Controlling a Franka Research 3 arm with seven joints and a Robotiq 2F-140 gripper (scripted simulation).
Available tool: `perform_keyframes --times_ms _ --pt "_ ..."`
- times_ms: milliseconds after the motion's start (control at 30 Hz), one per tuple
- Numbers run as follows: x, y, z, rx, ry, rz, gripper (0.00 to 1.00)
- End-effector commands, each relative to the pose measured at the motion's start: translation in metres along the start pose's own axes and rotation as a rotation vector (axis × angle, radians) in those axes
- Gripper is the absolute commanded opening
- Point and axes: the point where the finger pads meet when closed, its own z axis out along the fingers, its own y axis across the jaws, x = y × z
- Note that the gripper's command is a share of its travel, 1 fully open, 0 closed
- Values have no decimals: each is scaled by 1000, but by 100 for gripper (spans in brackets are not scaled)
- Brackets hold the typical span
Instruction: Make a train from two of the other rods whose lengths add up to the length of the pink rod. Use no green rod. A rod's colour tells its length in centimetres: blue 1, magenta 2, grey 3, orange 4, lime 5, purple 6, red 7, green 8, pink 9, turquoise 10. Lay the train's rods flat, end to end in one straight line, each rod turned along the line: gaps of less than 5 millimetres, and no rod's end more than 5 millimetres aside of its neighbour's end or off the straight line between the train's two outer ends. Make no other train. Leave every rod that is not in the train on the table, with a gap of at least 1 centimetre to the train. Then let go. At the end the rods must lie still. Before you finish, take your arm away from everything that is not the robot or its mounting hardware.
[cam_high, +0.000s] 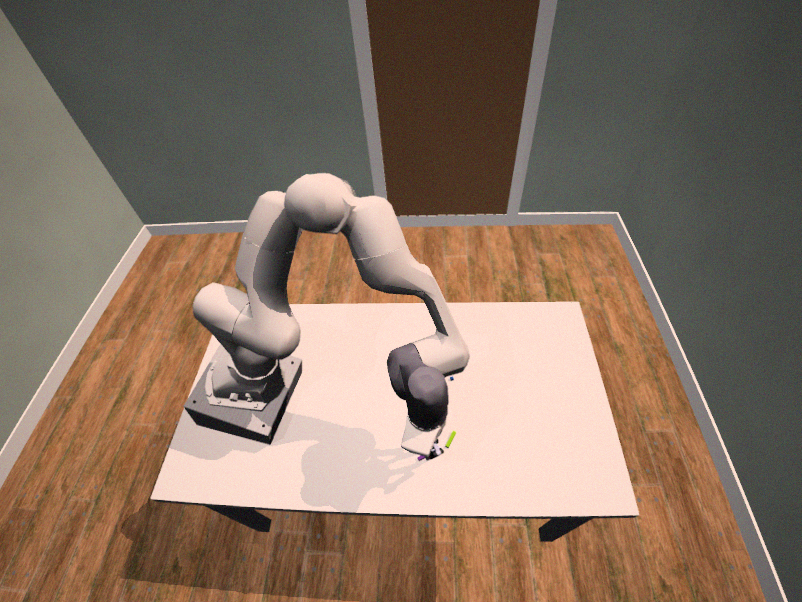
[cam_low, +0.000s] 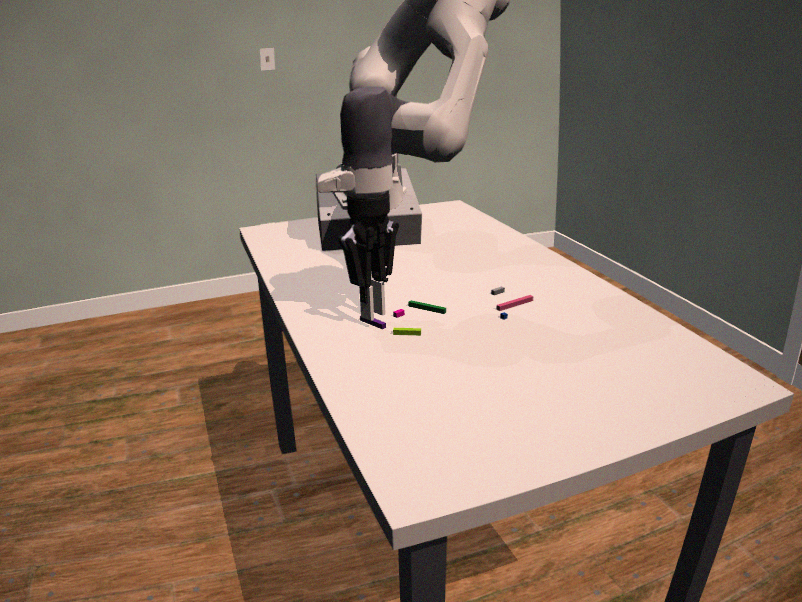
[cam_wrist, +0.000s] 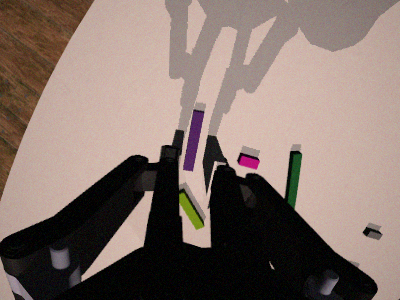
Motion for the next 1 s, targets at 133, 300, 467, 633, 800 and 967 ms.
perform_keyframes --times_ms 133,300,467,633,800,967 --pt "1 -1 0 3 0 -3 15" --pt "1 -1 0 3 0 -3 15" --pt "1 -1 0 3 0 -3 15" --pt "1 -1 0 3 0 -3 15" --pt "1 -1 1 3 0 -3 15" --pt "1 -1 4 3 0 -3 15"
